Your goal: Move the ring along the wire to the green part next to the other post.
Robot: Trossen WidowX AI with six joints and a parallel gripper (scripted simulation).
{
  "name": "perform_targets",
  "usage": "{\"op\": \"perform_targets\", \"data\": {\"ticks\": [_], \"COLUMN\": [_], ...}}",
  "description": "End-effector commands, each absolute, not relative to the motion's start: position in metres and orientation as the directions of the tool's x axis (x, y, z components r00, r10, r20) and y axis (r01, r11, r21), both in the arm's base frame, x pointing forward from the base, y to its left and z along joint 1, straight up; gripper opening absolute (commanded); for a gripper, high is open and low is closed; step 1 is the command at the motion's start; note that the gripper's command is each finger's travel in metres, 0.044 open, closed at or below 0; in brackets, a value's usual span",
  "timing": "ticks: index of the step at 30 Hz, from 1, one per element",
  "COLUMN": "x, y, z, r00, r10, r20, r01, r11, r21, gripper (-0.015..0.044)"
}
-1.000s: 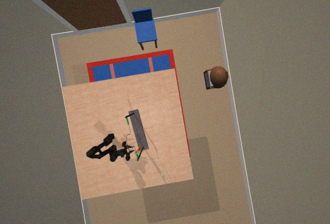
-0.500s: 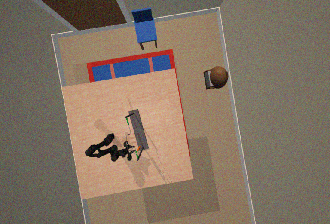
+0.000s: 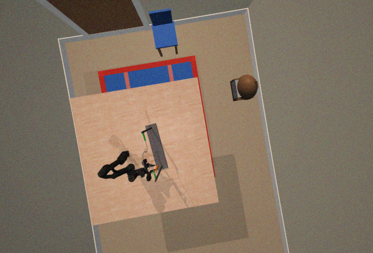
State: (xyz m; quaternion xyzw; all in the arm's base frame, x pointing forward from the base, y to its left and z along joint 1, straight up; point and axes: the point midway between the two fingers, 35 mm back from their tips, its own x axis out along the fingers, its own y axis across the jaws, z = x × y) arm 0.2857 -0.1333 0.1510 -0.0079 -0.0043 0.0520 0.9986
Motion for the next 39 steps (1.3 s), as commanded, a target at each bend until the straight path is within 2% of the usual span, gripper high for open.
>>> {"op": "perform_targets", "data": {"ticks": [1,25,39], "x": [0.293,0.330,0.331], "y": [-0.134,-0.127,-0.126], "z": [0.152,0.152,0.152], "r00": [0.995,0.995,0.995], "r10": [0.100,0.100,0.100], "r20": [0.010,0.013,0.013], "r01": [-0.100,-0.100,-0.100], "r11": [0.995,0.995,0.995], "r21": [-0.012,-0.012,-0.012], "gripper": [0.0160,0.0160,0.0160]}}
